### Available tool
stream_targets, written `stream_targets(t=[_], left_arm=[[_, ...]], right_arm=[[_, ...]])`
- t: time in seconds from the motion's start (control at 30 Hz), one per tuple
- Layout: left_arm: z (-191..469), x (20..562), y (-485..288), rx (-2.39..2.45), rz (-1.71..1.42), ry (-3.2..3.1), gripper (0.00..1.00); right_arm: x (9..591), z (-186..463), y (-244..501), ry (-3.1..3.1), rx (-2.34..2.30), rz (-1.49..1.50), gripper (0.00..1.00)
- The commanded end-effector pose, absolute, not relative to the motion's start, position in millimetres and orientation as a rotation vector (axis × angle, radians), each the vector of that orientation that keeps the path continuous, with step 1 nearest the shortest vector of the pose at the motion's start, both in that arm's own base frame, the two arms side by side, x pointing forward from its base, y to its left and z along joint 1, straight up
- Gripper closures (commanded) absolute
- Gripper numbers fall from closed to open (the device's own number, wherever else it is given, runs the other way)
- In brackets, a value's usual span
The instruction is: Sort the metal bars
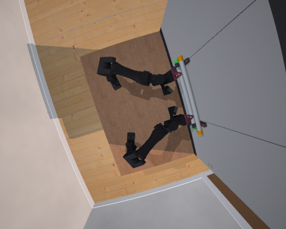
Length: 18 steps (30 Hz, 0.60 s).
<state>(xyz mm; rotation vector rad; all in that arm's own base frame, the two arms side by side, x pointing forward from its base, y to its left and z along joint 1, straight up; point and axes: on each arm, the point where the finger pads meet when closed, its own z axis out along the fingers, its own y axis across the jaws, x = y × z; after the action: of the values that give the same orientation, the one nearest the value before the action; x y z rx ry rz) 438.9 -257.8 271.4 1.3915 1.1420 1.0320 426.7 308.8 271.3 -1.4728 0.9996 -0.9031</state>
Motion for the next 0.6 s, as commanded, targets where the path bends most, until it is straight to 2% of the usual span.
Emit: stream_targets(t=[0.0,0.57], left_arm=[[320,446,-258,1.29,1.071,1.07,1.0],[312,446,-258,1.29,1.071,1.07,1.0]], right_arm=[[433,323,309,0.936,-1.359,-0.939,1.0],[433,315,309,0.936,-1.359,-0.939,1.0]])
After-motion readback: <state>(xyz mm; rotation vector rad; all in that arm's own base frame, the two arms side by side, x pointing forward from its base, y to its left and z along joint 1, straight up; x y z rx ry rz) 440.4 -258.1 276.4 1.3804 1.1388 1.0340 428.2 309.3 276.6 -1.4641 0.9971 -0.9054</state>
